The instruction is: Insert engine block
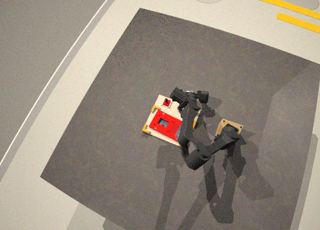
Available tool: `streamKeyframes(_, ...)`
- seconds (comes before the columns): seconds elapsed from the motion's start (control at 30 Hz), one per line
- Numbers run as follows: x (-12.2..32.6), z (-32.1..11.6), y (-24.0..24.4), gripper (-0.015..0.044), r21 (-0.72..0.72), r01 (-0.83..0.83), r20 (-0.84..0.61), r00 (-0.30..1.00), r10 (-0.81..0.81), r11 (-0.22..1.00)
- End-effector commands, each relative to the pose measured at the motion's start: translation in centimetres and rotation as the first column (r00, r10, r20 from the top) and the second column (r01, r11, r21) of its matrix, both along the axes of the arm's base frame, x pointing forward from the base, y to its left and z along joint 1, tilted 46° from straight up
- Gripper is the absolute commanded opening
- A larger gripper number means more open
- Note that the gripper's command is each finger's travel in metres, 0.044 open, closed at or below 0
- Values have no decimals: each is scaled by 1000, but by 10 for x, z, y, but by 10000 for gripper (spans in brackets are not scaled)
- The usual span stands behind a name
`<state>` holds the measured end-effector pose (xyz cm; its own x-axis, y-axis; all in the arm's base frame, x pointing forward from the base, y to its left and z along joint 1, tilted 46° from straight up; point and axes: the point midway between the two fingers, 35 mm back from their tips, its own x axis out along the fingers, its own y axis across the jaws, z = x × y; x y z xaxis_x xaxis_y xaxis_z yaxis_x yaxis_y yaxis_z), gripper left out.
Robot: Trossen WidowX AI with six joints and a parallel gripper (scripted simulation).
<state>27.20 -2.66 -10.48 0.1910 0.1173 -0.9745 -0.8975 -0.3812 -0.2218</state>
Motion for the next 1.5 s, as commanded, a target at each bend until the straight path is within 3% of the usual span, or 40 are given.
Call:
streamKeyframes(0.0,0,1,0,440,2,0,-2,1000,0,1000)
streamKeyframes(0.4,-8,44,-4,440,8,2,-12,1000,-1,1000)
streamKeyframes(1.13,-10,40,-4,440,10,3,-22,1000,-3,1000)
streamKeyframes(1.47,-7,33,-14,440,241,-84,-185,974,131,967)
